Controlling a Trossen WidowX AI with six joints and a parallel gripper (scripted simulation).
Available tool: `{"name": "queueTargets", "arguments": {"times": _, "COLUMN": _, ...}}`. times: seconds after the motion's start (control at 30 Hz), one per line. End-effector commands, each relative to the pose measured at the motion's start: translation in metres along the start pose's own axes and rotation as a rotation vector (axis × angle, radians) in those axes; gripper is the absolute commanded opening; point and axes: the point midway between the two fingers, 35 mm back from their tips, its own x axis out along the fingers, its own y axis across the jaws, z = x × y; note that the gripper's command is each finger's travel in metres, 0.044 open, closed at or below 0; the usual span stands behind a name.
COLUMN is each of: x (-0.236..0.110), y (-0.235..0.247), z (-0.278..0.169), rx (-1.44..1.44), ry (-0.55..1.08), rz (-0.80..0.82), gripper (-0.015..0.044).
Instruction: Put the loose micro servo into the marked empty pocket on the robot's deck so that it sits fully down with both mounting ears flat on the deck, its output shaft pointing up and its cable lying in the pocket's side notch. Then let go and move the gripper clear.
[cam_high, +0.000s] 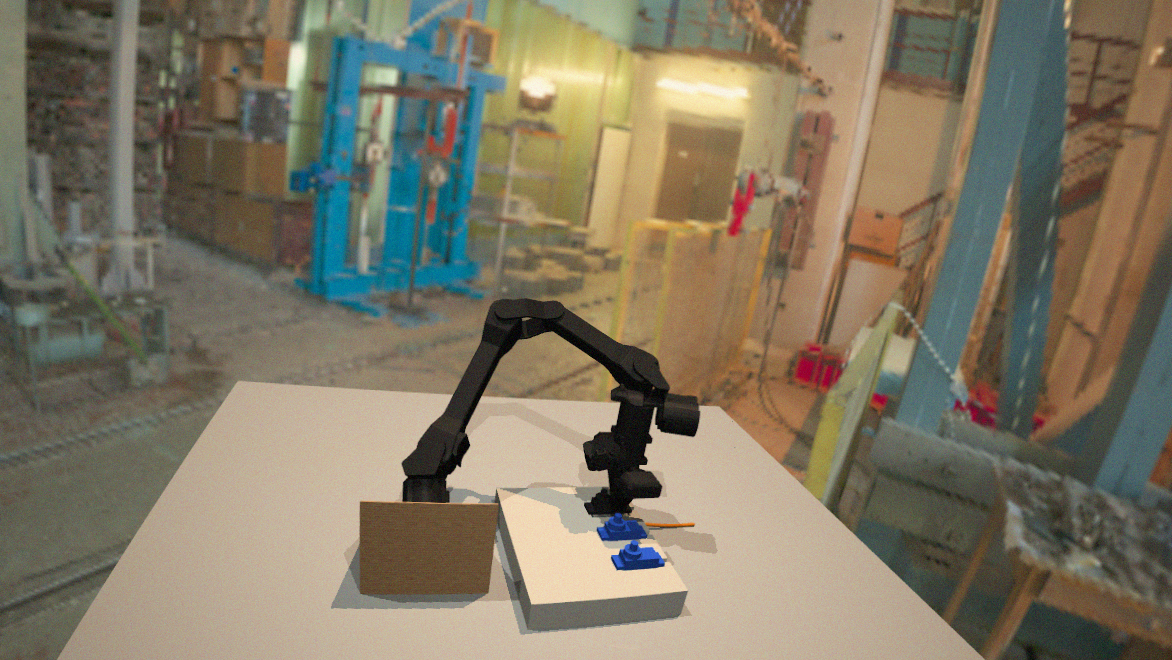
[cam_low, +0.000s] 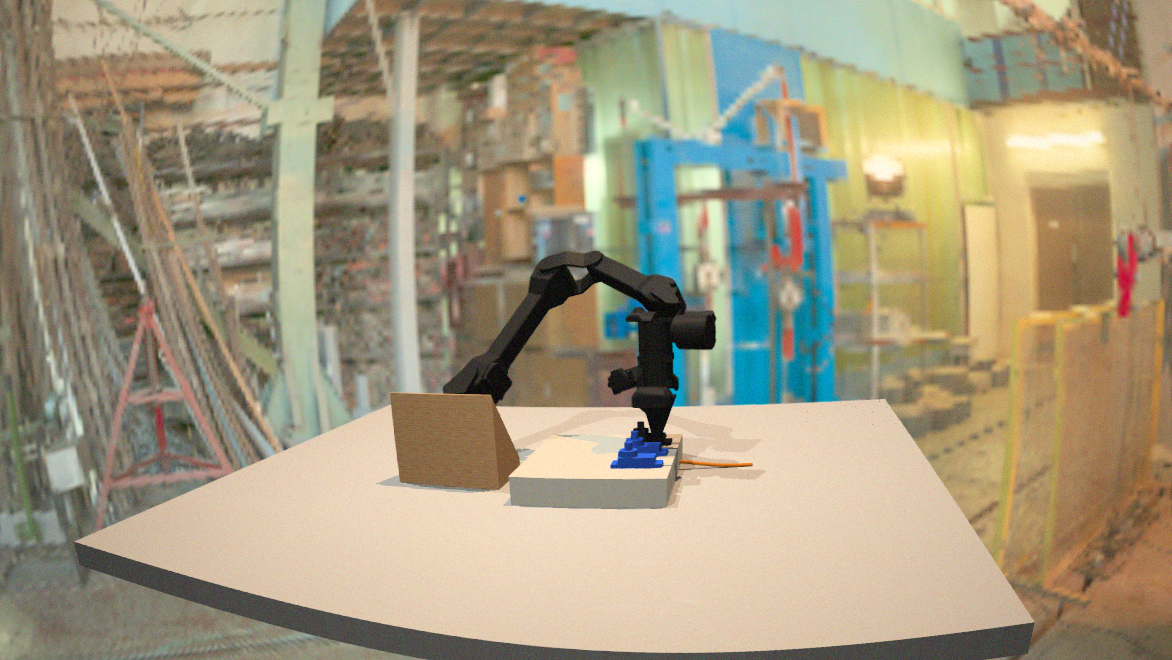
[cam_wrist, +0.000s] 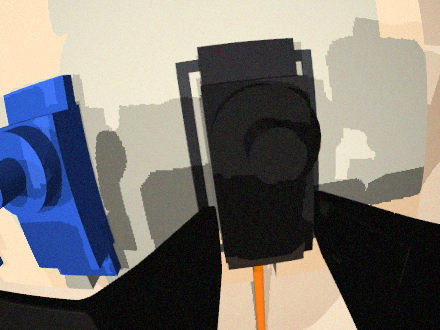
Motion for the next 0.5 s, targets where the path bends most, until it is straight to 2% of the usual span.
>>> {"name": "queueTargets", "arguments": {"times": 0.0, "x": -0.007, "y": 0.0, "z": 0.0, "rx": 0.001, "ry": 0.001, "rz": -0.001, "gripper": 0.0187}}
{"name": "queueTargets", "arguments": {"times": 0.1, "x": -0.032, "y": -0.001, "z": 0.002, "rx": 0.001, "ry": 0.001, "rz": 0.0, "gripper": 0.0187}}
{"name": "queueTargets", "arguments": {"times": 0.27, "x": -0.035, "y": 0.001, "z": 0.002, "rx": 0.001, "ry": 0.001, "rz": 0.0, "gripper": 0.0187}}
{"name": "queueTargets", "arguments": {"times": 0.33, "x": -0.035, "y": 0.002, "z": 0.007, "rx": 0.011, "ry": 0.005, "rz": -0.002, "gripper": 0.024}}
{"name": "queueTargets", "arguments": {"times": 0.47, "x": -0.061, "y": 0.006, "z": 0.04, "rx": 0.009, "ry": 0.003, "rz": 0.009, "gripper": 0.0345}}
